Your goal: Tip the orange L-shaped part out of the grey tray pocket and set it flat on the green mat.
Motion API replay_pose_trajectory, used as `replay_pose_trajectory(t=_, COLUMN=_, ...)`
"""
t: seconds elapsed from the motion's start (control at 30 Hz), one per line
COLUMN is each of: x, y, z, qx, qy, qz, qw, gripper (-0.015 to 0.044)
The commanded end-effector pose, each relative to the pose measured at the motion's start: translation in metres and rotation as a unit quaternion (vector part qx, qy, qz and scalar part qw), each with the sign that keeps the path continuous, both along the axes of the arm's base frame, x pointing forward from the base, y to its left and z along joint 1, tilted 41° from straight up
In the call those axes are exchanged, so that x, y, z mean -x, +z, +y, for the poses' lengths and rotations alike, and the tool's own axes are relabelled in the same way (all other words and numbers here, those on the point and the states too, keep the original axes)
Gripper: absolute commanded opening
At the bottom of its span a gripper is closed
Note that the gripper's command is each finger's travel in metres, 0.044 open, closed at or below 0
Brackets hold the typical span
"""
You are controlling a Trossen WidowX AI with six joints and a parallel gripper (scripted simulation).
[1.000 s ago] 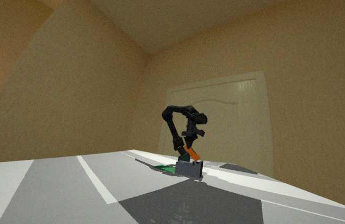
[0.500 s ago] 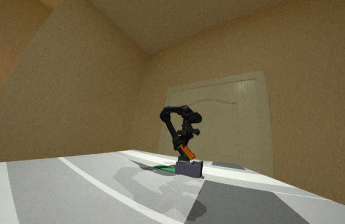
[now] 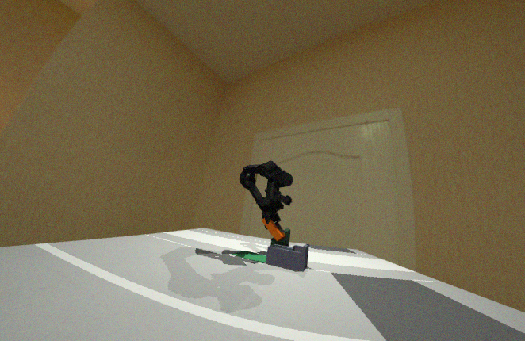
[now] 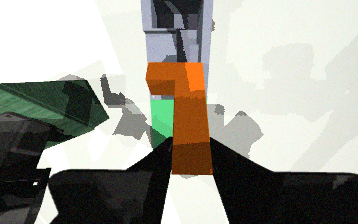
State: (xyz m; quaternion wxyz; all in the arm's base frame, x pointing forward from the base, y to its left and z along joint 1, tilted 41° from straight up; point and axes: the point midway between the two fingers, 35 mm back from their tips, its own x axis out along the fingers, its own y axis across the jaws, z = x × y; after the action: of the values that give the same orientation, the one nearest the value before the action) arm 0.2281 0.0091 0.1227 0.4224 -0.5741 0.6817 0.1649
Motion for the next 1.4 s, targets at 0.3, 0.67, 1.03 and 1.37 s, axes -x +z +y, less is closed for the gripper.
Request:
replay_pose_trajectory(t=0.3, x=0.024, y=0.027, z=-0.034, qx=0.004, qy=0.002, qz=0.005, qw=1.000, gripper=0.0000)
replay_pose_trajectory(t=0.67, x=0.040, y=0.043, z=-0.054, qx=0.004, qy=0.002, qz=0.005, qw=1.000, gripper=0.0000)
replay_pose_trajectory(t=1.03, x=0.040, y=0.034, z=-0.062, qx=0.004, qy=0.002, qz=0.005, qw=1.000, gripper=0.0000)
replay_pose_trajectory(t=1.37, x=0.040, y=0.022, z=-0.072, qx=0.004, qy=0.002, qz=0.005, qw=1.000, gripper=0.0000)
